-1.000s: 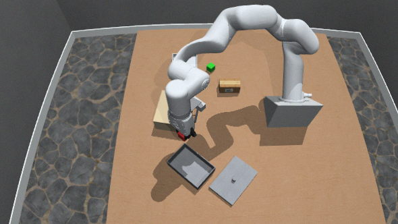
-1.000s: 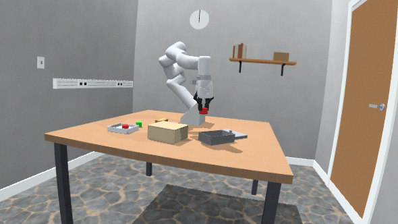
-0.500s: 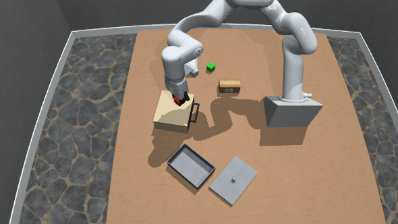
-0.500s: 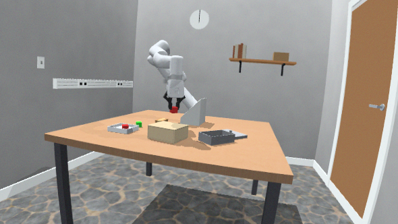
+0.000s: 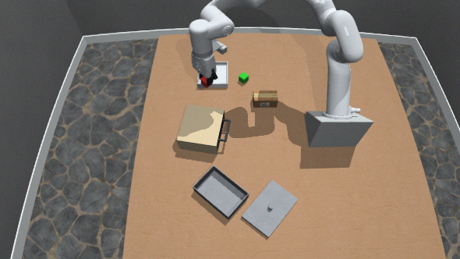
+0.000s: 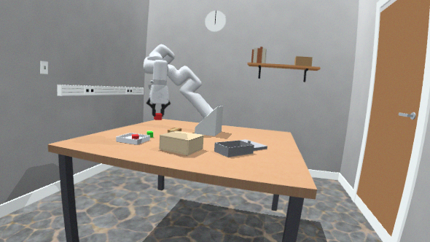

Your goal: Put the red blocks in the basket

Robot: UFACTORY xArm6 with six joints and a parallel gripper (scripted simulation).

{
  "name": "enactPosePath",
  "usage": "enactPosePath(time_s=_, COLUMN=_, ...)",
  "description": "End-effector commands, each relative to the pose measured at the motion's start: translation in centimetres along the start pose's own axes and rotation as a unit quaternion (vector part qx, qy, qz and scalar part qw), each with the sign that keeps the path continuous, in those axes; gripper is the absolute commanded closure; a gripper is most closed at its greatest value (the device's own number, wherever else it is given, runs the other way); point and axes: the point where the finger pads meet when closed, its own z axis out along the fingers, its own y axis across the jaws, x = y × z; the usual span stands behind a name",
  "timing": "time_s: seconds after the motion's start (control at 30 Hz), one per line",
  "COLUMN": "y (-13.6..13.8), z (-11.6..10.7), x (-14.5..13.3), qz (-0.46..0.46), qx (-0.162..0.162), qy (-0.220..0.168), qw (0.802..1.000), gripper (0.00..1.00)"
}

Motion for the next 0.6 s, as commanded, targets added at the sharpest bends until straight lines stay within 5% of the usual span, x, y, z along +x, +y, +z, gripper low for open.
enactPosePath(time_s=0.0, y=-5.4, z=-0.2, x=4.4, qz=-0.002, qx=-0.001, qy=-0.007, qw=1.0, gripper=1.0)
enactPosePath(time_s=0.07, y=-5.4, z=-0.2, x=4.4, qz=-0.002, qx=-0.001, qy=-0.007, qw=1.0, gripper=1.0)
enactPosePath(time_s=0.1, y=-8.1, z=-0.1, x=6.9, qz=-0.002, qx=-0.001, qy=-0.007, qw=1.0, gripper=1.0)
enactPosePath(time_s=0.37, y=-15.1, z=-0.1, x=12.7, qz=-0.002, qx=-0.001, qy=-0.007, qw=1.0, gripper=1.0)
enactPosePath(time_s=0.57, y=-15.3, z=-0.1, x=12.9, qz=-0.002, qx=-0.001, qy=-0.007, qw=1.0, gripper=1.0)
